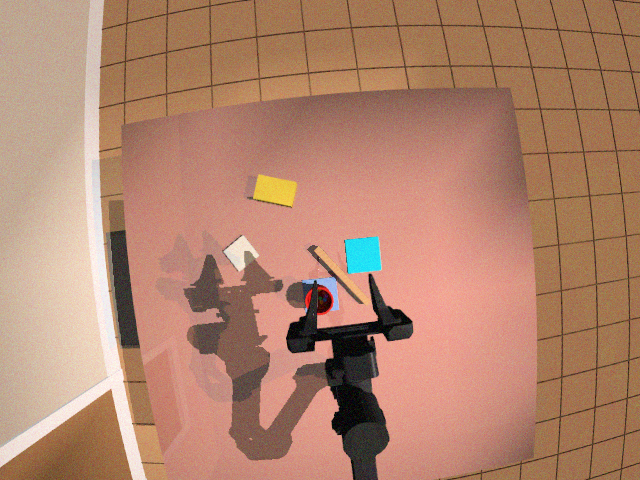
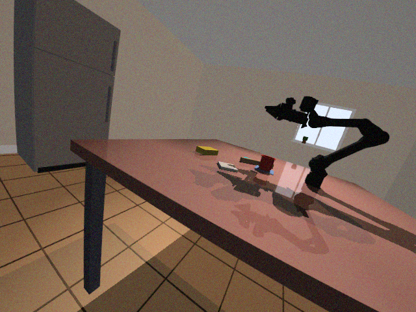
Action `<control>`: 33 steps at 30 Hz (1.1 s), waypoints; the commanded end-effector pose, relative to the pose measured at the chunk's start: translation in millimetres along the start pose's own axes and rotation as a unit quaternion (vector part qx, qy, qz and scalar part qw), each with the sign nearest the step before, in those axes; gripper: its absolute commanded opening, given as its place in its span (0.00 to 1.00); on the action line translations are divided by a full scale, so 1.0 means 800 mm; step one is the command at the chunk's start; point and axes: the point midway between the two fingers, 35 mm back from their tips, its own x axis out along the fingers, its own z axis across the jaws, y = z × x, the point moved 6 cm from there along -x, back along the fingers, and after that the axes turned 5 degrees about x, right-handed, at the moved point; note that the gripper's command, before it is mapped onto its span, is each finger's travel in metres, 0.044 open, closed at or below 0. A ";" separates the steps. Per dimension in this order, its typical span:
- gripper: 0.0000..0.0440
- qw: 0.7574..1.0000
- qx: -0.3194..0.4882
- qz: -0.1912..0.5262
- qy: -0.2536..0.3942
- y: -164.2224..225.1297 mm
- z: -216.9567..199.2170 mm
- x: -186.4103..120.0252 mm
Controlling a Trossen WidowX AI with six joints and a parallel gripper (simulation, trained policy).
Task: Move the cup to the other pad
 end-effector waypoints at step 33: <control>0.23 0.982 0.104 0.156 -0.001 -0.008 0.016 0.000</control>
